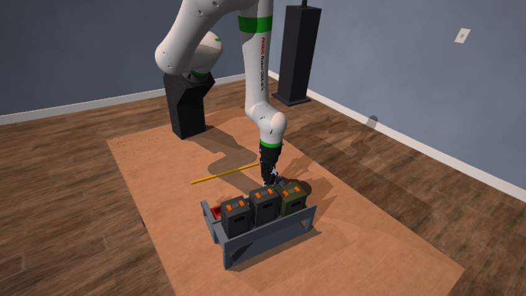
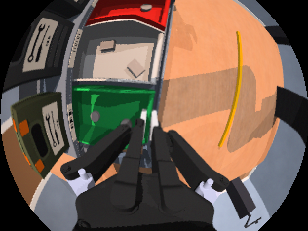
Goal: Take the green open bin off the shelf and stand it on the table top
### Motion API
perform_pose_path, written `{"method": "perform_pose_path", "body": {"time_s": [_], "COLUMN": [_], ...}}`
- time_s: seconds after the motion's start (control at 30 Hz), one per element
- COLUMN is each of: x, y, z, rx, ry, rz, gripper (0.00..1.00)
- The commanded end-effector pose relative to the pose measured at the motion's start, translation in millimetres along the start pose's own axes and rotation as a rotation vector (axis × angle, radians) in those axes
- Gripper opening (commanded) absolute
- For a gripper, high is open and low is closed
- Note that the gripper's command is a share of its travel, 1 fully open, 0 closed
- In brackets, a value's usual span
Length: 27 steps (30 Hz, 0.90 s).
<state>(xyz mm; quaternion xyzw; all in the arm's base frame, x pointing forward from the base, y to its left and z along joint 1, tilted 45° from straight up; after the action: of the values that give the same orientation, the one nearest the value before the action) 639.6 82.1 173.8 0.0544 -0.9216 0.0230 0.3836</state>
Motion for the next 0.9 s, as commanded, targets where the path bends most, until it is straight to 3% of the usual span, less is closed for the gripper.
{"method": "perform_pose_path", "body": {"time_s": [0.0, 0.87], "x": [0.1, 8.1], "y": [0.0, 0.0], "z": [-0.1, -0.1], "rx": [0.000, 0.000], "ry": [0.000, -0.001], "rz": [0.000, 0.000], "gripper": [0.00, 0.00]}}
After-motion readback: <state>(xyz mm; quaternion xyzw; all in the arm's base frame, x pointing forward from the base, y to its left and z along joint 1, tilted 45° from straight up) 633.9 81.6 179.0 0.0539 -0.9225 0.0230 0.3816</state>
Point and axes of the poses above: the point where the finger pads meet when closed, its own x axis back along the fingers, its own z axis across the jaws, y = z × x, the point moved 5 cm from there along x, back along the fingers, and after that the axes turned 14 degrees about x, right-handed, at the moved point
